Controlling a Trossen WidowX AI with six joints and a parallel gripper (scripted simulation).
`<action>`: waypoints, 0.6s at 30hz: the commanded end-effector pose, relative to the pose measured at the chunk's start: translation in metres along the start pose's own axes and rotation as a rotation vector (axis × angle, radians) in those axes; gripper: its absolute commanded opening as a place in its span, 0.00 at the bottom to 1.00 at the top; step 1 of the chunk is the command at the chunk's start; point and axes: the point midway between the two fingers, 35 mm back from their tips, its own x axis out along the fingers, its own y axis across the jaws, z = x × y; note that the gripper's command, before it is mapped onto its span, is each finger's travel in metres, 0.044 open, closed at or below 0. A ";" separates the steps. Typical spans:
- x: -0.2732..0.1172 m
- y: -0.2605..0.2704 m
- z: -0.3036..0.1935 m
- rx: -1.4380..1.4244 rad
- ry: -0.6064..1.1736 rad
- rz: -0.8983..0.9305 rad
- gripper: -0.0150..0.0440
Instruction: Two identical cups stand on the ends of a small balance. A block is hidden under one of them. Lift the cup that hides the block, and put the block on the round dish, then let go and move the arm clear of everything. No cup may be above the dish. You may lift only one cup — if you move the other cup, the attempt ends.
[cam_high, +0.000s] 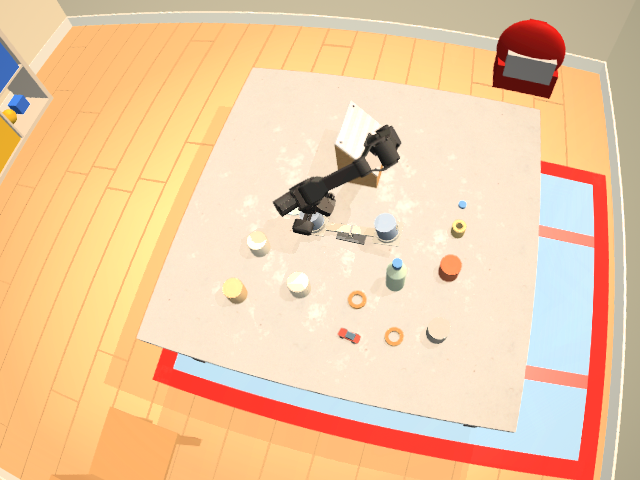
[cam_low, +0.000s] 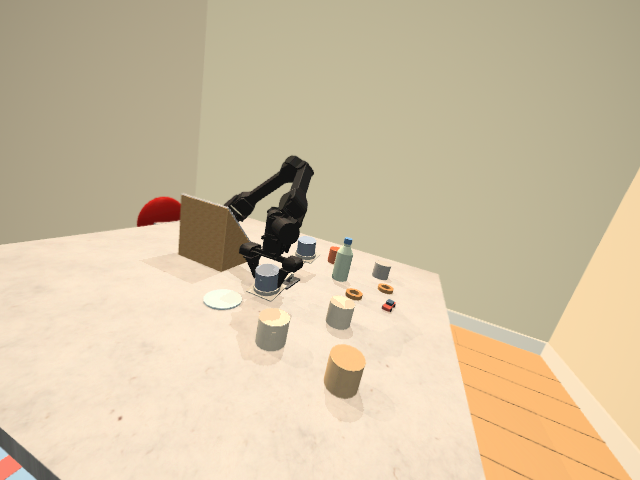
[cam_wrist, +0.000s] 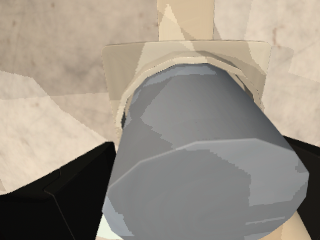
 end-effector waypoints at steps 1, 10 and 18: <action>0.002 0.001 0.001 0.006 -0.006 -0.001 0.86; 0.002 0.001 0.001 0.006 -0.006 -0.001 0.69; -0.006 -0.001 0.000 0.006 -0.005 -0.001 0.33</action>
